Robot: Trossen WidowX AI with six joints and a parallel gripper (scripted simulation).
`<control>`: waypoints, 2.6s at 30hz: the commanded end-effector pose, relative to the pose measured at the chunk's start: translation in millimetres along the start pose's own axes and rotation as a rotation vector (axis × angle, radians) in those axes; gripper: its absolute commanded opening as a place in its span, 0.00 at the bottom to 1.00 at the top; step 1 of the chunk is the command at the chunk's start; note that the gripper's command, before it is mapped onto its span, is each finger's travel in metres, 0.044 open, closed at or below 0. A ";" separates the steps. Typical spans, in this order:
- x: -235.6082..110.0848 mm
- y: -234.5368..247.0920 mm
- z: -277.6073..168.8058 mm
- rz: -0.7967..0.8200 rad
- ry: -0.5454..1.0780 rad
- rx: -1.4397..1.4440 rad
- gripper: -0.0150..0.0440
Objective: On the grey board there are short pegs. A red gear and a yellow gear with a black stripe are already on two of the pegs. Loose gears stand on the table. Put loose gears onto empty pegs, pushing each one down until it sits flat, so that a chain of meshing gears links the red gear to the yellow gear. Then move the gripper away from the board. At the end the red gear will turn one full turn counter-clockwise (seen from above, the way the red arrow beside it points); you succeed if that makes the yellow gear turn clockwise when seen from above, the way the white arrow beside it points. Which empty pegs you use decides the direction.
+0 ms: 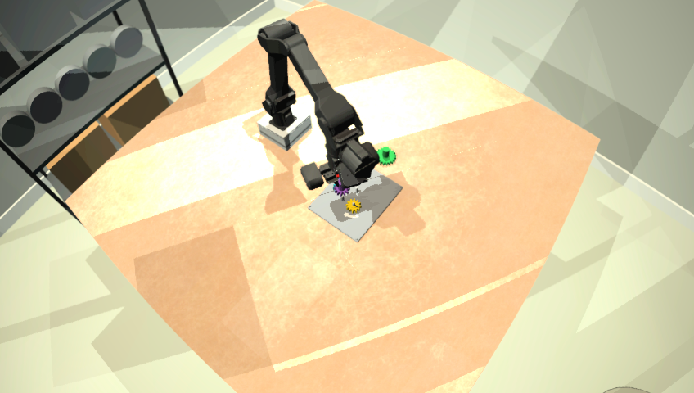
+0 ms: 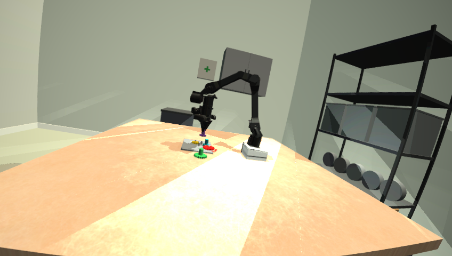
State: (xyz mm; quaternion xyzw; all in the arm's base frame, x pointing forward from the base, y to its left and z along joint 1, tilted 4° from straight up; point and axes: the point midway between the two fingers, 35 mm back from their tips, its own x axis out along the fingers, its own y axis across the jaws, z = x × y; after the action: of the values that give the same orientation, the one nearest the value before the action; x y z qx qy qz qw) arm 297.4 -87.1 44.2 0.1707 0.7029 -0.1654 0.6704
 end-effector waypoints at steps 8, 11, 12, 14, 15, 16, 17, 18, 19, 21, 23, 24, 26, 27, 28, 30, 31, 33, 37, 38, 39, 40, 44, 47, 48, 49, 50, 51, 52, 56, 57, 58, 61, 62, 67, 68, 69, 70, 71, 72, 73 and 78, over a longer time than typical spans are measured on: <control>5.8 -0.2 0.3 -0.004 -0.003 -0.015 0.25; 9.8 -0.4 0.1 -0.004 -0.003 -0.059 0.25; 11.3 -0.5 0.1 -0.004 -0.002 -0.073 0.25; 14.4 -0.7 0.1 -0.004 -0.002 -0.094 0.25; 15.9 -0.8 0.1 -0.004 -0.002 -0.101 0.25; 17.5 -0.9 0.2 -0.004 -0.002 -0.104 0.25; 19.0 -1.0 0.3 -0.004 -0.002 -0.105 0.25; 20.4 -1.0 0.3 -0.004 -0.002 -0.102 0.25; 21.6 -1.0 0.4 -0.004 -0.002 -0.098 0.25; 24.1 -1.0 0.6 -0.004 -0.002 -0.081 0.25; 26.7 -0.9 0.7 -0.004 -0.002 -0.055 0.25; 27.9 -0.8 0.7 -0.004 -0.003 -0.039 0.25; 30.6 -0.6 0.7 -0.004 -0.003 -0.001 0.25; 32.1 -0.5 0.7 -0.004 -0.003 0.022 0.25; 33.6 -0.5 0.6 -0.004 -0.003 0.046 0.25; 36.6 -0.4 0.5 -0.004 -0.003 0.098 0.25; 38.2 -0.4 0.4 -0.004 -0.003 0.124 0.25; 41.3 -0.4 0.2 -0.004 -0.003 0.175 0.25; 41.9 -0.8 -0.1 -0.004 -0.003 0.283 0.25; 41.9 -1.0 0.0 -0.004 -0.003 0.310 0.25; 42.0 -1.1 0.1 -0.004 -0.003 0.336 0.25; 42.3 -1.2 0.3 -0.003 -0.003 0.351 0.25; 42.8 -1.0 0.6 -0.004 -0.003 0.330 0.25; 43.1 -0.7 0.7 -0.004 -0.003 0.282 0.25; 43.1 -0.6 0.7 -0.004 -0.003 0.262 0.25; 43.2 -0.5 0.6 -0.004 -0.003 0.239 0.25; 43.2 -0.4 0.5 -0.004 -0.003 0.213 0.25; 43.3 -0.3 0.4 -0.004 -0.003 0.184 0.25; 43.3 -0.3 0.3 -0.004 -0.003 0.154 0.25; 43.5 -0.4 -0.1 -0.004 -0.003 0.050 0.25; 43.5 -0.5 -0.1 -0.004 -0.003 0.025 0.25; 43.5 -0.7 -0.2 -0.004 -0.002 -0.004 0.25; 44.2 -1.1 -0.1 -0.004 -0.002 -0.081 0.25; 44.7 -1.3 0.1 -0.004 -0.002 -0.108 0.25; 46.3 -1.1 0.8 -0.004 -0.002 -0.125 0.25; 46.6 -1.0 0.9 -0.004 -0.002 -0.115 0.25; 46.8 -0.9 0.9 -0.004 -0.002 -0.101 0.25; 47.1 -0.7 0.8 -0.004 -0.002 -0.083 0.25; 47.4 -0.6 0.8 -0.004 -0.002 -0.065 0.25; 47.6 -0.5 0.7 -0.004 -0.002 -0.044 0.25; 47.9 -0.4 0.6 -0.004 -0.002 -0.020 0.25; 49.2 -0.3 -0.1 -0.004 -0.003 0.113 0.25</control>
State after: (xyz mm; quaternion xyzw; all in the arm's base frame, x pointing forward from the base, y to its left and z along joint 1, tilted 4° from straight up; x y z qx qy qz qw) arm 295.4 -86.6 -4.1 0.1852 0.6983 -0.1834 0.6666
